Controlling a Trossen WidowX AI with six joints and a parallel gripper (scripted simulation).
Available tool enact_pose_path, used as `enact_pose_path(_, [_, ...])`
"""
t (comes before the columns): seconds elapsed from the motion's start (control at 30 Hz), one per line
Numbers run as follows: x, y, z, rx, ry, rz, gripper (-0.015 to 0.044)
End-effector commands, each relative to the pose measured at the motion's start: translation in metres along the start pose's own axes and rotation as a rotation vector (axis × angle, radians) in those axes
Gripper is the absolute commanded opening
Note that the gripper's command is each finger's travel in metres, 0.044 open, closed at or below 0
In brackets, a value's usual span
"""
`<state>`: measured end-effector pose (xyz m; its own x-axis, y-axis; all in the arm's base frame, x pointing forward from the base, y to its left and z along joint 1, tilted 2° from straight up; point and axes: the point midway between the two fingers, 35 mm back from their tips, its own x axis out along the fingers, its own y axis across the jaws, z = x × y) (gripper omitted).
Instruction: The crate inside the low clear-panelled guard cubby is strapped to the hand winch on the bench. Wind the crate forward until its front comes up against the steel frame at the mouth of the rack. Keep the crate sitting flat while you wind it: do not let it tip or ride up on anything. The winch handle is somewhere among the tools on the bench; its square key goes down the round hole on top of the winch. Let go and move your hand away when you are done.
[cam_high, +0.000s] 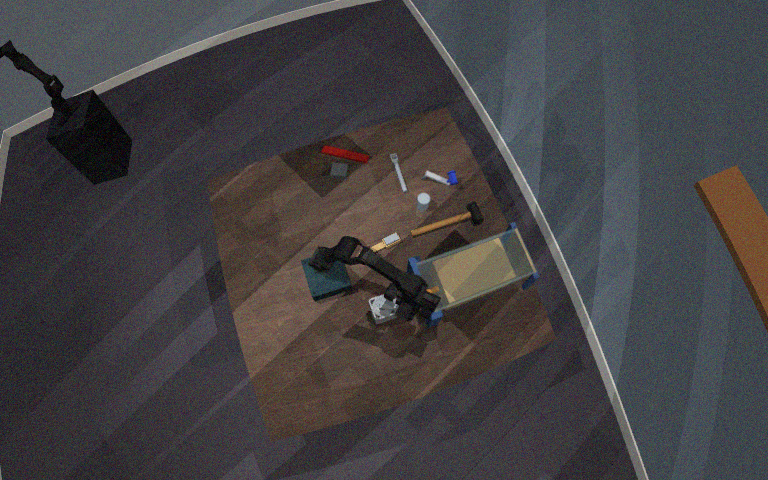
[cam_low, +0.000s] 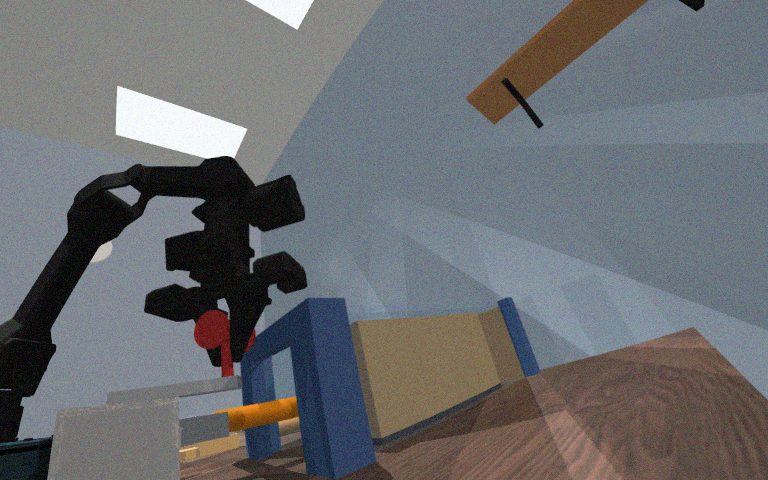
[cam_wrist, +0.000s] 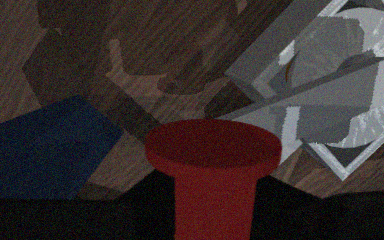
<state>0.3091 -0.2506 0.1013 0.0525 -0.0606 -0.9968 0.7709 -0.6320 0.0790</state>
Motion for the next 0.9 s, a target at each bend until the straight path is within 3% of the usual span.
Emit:
enact_pose_path(0.0, [0.001, -0.011, -0.021, -0.022, 0.037, -0.024, 0.0])
enact_pose_path(0.87, [0.0, -0.033, -0.043, -0.022, 0.039, -0.026, 0.0])
